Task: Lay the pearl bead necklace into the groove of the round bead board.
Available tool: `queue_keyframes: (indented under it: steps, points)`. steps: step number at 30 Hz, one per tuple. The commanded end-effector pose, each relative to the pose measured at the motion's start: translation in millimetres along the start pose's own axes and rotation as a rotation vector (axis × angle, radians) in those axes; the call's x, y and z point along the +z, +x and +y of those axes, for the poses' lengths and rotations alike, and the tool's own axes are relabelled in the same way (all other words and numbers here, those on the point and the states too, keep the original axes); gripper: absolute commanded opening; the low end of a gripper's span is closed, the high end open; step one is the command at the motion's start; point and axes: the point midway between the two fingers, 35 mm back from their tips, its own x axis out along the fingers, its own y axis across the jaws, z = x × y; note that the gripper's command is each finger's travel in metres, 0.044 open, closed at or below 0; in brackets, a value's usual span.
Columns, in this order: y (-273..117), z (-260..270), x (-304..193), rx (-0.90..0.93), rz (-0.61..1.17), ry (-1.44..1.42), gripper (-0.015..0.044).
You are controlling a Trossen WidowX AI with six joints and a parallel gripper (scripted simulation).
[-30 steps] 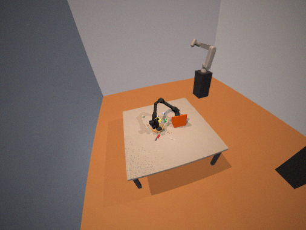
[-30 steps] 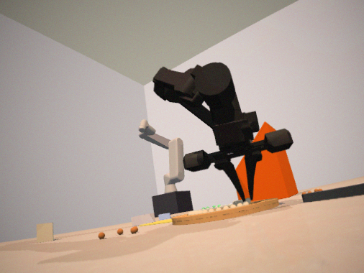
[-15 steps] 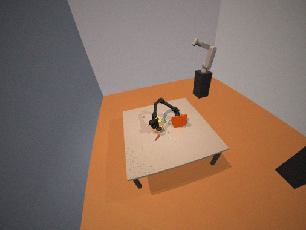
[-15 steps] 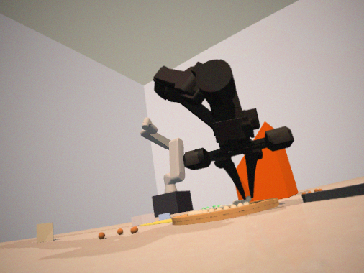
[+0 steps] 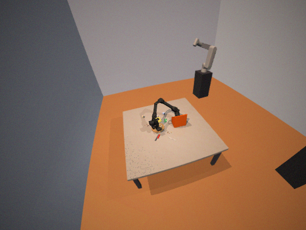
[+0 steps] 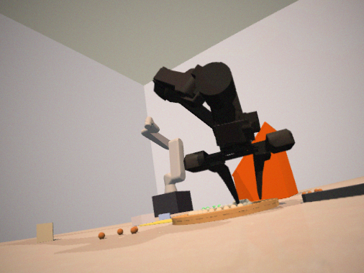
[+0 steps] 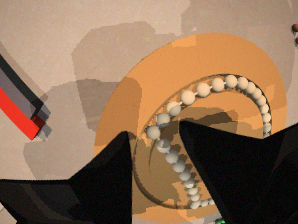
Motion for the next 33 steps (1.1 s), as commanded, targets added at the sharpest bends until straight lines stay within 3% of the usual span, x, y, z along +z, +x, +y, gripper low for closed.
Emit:
queue_keyframes:
  steps: [1,7,26,33]
  points:
    - [-0.7,-0.4,0.2,0.0,-0.001,0.001,0.0289]
    - [-1.2,0.1,-1.1,0.0,0.004,-0.005,0.044]
    - [-6.8,0.2,-1.1,-0.003,0.002,-0.006,0.044]
    - [-36.6,-4.6,-10.4,-0.001,0.002,-0.48,0.0256]
